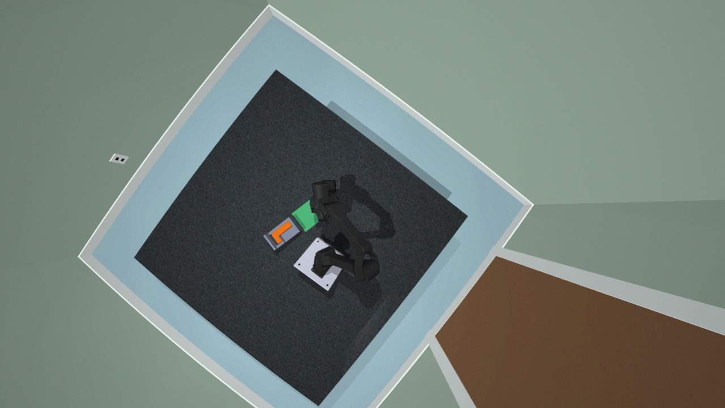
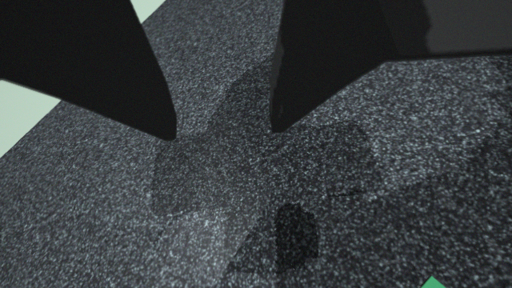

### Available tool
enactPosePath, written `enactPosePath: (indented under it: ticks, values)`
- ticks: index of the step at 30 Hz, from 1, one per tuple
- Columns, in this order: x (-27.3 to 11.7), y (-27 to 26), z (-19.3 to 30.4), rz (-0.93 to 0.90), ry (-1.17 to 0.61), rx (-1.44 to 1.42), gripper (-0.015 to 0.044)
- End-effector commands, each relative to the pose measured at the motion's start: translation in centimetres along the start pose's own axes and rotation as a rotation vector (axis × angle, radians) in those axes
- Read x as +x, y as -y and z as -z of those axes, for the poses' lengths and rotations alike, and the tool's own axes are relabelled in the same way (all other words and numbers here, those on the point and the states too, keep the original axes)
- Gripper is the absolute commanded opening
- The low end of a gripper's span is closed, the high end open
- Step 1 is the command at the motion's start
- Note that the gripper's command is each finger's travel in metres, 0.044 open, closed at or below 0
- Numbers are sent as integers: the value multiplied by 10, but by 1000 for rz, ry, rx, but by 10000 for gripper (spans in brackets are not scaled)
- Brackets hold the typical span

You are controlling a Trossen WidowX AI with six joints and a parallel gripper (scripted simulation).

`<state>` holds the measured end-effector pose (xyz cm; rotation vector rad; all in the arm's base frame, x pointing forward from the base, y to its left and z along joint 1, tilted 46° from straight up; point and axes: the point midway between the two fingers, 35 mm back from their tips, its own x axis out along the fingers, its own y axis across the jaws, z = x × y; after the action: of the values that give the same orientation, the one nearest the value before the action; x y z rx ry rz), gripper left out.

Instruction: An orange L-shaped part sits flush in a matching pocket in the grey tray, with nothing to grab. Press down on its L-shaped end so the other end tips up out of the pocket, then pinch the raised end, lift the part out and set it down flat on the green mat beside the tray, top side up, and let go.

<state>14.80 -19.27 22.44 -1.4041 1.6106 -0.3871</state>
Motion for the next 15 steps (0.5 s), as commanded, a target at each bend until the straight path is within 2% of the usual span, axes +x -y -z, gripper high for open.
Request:
enactPosePath:
  ticks: [1, 15]
  values:
    - [-5, 5, -76, -85, 170, 169, 180]
    - [-36, -23, -180, -259, 250, 400, 180]
